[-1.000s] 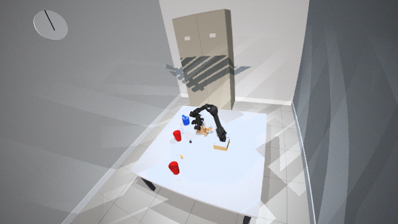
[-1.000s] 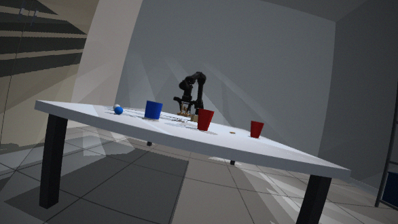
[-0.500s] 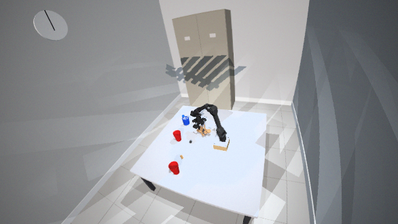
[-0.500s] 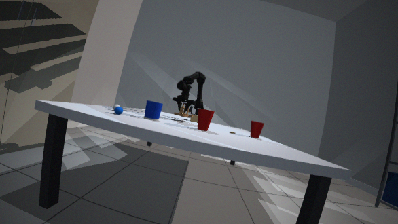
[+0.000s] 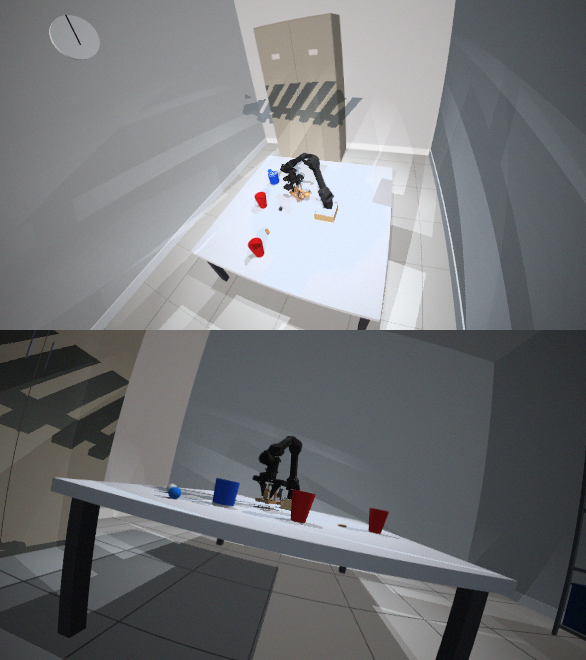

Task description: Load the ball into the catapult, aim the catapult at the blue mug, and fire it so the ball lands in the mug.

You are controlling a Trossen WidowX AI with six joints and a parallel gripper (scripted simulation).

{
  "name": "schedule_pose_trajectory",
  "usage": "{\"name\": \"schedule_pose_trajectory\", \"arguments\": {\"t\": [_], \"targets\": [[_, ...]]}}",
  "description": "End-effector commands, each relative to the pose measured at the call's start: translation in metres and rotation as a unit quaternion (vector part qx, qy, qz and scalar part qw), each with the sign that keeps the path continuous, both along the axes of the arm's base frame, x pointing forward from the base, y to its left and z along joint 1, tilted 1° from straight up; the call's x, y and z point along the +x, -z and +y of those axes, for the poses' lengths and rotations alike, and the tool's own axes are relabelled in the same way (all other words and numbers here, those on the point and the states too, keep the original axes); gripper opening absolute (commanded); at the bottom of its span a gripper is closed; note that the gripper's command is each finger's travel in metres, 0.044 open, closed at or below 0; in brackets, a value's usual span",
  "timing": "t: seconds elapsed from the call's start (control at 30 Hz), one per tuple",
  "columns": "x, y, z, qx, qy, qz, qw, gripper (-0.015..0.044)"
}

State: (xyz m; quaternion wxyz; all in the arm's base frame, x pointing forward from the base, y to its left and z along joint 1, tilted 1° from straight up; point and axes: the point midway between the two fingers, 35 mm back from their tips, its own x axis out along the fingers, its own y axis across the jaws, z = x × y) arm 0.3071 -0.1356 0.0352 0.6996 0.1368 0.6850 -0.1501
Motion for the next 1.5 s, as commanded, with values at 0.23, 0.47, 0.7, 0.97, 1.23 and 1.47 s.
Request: {"name": "schedule_pose_trajectory", "arguments": {"t": [0.23, 0.47, 0.7, 0.97, 1.23, 1.47], "targets": [[0.000, 0.016, -0.001, -0.001, 0.003, -0.002, 1.000, 0.0000], [0.000, 0.027, -0.001, -0.001, 0.003, -0.002, 1.000, 0.0000], [0.000, 0.028, -0.001, 0.000, 0.001, 0.000, 1.000, 0.0000], [0.000, 0.028, -0.001, 0.000, 0.001, 0.000, 1.000, 0.0184], [0.001, 0.018, -0.001, 0.000, 0.001, 0.000, 1.000, 0.0394], [-0.002, -0.072, 0.002, 0.001, 0.001, 0.001, 1.000, 0.0440]]}}
